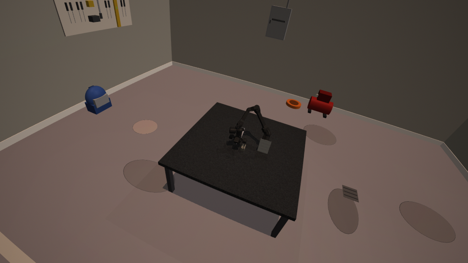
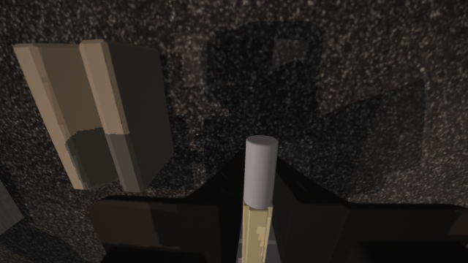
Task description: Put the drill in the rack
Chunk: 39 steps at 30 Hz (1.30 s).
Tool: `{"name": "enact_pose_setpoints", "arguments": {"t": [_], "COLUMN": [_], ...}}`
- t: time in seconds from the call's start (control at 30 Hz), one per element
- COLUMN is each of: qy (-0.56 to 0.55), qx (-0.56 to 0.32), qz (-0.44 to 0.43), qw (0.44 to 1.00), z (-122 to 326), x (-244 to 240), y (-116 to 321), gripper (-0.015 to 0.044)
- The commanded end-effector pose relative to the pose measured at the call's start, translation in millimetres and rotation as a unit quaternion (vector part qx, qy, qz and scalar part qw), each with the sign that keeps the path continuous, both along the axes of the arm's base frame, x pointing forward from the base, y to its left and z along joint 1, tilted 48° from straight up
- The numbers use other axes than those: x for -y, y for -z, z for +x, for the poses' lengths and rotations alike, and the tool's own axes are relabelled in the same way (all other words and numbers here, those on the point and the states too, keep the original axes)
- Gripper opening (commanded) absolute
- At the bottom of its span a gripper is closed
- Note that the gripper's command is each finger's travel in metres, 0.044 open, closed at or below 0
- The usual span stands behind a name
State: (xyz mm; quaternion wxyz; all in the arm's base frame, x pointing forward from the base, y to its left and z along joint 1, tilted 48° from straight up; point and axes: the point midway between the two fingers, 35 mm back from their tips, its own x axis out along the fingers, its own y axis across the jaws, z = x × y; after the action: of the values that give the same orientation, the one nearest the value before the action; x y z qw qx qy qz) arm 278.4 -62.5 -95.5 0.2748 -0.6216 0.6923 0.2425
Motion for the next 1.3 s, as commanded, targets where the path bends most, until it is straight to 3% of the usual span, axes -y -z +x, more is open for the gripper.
{"name": "enact_pose_setpoints", "arguments": {"t": [0.0,1.27], "qy": [0.000,0.000], "qx": [0.000,-0.002], "qz": [0.000,-0.001], "qw": [1.000,1.000], "z": [0.1,1.6], "x": [0.0,-23.7], "y": [0.0,24.4], "gripper": [0.0000,0.0000]}}
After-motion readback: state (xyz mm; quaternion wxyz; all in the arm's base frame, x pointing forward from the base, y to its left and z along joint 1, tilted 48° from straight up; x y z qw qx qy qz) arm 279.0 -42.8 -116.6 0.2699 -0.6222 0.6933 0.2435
